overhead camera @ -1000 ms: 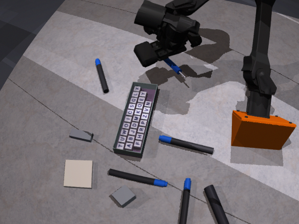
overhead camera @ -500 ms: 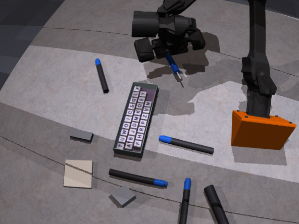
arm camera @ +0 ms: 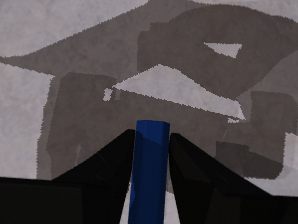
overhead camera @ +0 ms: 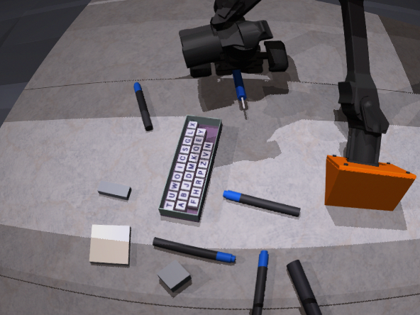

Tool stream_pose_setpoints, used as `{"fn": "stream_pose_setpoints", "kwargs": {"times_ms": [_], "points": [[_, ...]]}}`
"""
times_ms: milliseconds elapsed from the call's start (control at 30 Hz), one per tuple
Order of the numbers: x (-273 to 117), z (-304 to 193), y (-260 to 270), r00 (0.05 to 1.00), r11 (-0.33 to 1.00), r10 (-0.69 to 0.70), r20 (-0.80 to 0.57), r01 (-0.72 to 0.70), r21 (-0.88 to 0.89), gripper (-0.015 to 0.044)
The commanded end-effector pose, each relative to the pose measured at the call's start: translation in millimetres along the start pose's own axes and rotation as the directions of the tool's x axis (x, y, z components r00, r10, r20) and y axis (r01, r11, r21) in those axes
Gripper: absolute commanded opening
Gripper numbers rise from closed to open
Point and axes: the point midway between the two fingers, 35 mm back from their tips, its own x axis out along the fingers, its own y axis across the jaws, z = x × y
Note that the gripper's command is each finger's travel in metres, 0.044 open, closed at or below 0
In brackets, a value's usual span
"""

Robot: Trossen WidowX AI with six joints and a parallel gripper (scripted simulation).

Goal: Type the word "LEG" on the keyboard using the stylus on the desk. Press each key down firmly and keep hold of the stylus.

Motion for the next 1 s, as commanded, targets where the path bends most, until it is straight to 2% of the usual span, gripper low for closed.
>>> {"fn": "stream_pose_setpoints", "kwargs": {"times_ms": [0,967], "points": [[0.6,-0.5,1.7,1.0,1.0,-0.004,0.01,0.003,0.005,0.0],[39.1,-22.9,2.4,1.0,1.0,-0.002,0.009,0.002,0.006,0.0]]}}
